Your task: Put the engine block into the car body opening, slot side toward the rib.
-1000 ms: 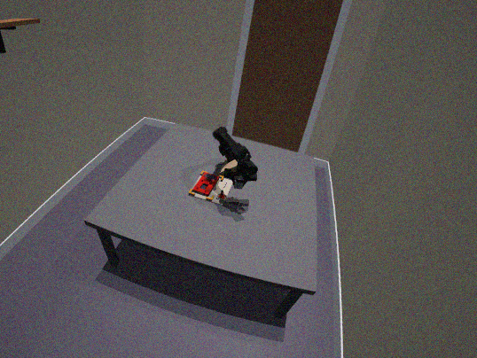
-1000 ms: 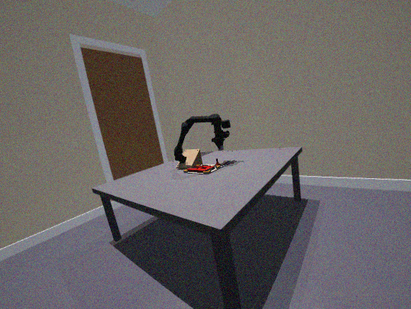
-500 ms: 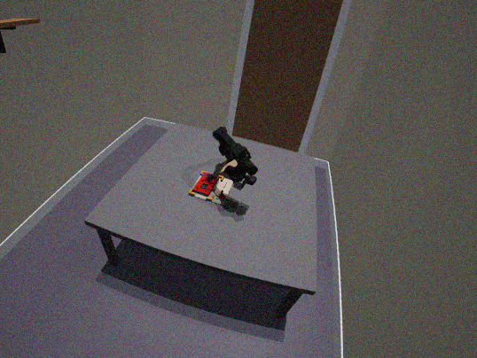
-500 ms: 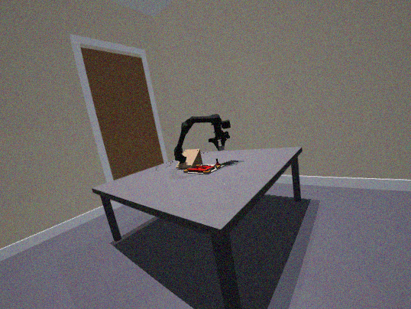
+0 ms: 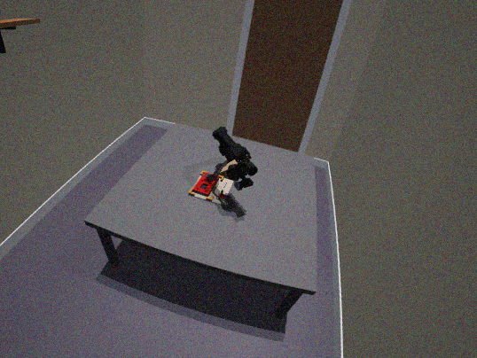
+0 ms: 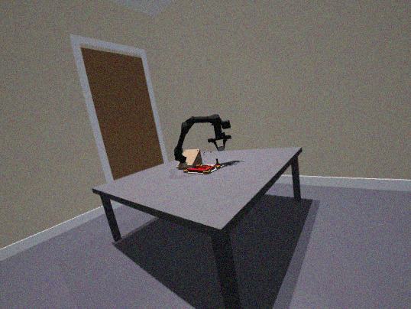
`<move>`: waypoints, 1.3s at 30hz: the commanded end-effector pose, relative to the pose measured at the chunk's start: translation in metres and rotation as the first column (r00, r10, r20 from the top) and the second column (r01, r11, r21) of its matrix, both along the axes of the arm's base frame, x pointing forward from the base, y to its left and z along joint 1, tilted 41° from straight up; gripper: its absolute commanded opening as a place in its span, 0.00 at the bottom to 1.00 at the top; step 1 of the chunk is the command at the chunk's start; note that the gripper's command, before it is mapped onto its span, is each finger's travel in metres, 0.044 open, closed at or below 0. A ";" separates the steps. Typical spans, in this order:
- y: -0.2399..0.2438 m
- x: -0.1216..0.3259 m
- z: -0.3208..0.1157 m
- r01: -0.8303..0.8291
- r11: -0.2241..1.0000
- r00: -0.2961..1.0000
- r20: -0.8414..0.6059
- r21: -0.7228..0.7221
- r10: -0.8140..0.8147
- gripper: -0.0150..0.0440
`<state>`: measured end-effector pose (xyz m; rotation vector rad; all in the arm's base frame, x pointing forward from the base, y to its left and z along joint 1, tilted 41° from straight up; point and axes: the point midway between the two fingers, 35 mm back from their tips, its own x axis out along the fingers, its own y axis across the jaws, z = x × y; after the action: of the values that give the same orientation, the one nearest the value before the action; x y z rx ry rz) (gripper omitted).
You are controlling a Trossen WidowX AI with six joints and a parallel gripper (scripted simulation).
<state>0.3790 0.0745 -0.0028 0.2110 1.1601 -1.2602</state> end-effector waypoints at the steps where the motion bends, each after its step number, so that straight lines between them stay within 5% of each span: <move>1: 0.000 0.000 0.000 0.089 0.996 0.993 0.080 -0.013 -0.088 0.25; 39: -0.045 -0.009 -0.055 0.171 0.985 0.975 0.149 -0.021 -0.166 0.25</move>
<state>0.3715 0.0329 -0.0519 0.3878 1.0078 -1.3912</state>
